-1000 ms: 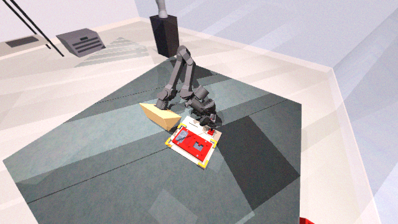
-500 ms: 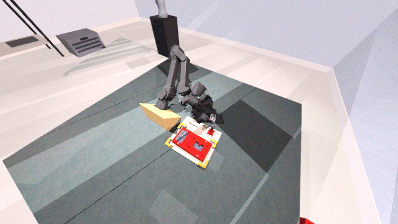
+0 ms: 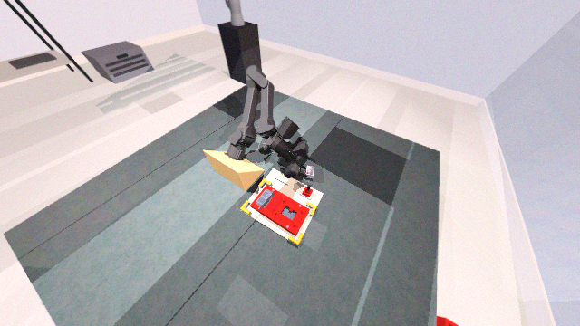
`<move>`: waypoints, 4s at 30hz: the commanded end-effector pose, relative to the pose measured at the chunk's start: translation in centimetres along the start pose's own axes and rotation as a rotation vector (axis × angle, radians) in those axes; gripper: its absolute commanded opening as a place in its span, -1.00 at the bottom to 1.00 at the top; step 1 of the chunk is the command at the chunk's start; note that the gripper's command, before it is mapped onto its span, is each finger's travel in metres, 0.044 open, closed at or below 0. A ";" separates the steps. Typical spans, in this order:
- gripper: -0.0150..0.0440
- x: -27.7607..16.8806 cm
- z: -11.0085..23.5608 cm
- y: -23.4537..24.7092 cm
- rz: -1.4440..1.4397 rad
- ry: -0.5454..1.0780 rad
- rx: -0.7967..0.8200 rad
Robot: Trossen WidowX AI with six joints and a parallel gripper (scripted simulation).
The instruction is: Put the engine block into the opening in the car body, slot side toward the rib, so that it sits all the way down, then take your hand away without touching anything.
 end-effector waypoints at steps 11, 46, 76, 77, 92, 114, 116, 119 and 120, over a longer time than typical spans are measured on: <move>1.00 1.3 -0.8 -0.3 -0.100 0.036 -0.050; 1.00 10.8 -2.8 0.8 -1.102 0.386 -0.601; 1.00 11.6 -4.8 3.0 -1.448 0.502 -0.820; 1.00 11.6 -4.8 3.0 -1.448 0.502 -0.820; 1.00 9.7 -6.6 2.5 -1.448 0.502 -0.819; 0.02 8.5 -7.5 2.3 -1.448 0.503 -0.818; -0.02 8.5 -7.5 2.3 -1.448 0.503 -0.818; -0.09 8.5 -7.5 2.3 -1.448 0.503 -0.818; -0.11 8.5 -7.5 2.3 -1.448 0.503 -0.818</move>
Point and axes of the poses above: the point midway between the two fingers, 35 mm back from their tips, its own z axis back along the fingers, its own y axis across the jaws, x = y × z, the point moved 10 cm from there along z, back along the fingers, and after that the axes turned 14 degrees about -z, right-handed, at the moved point
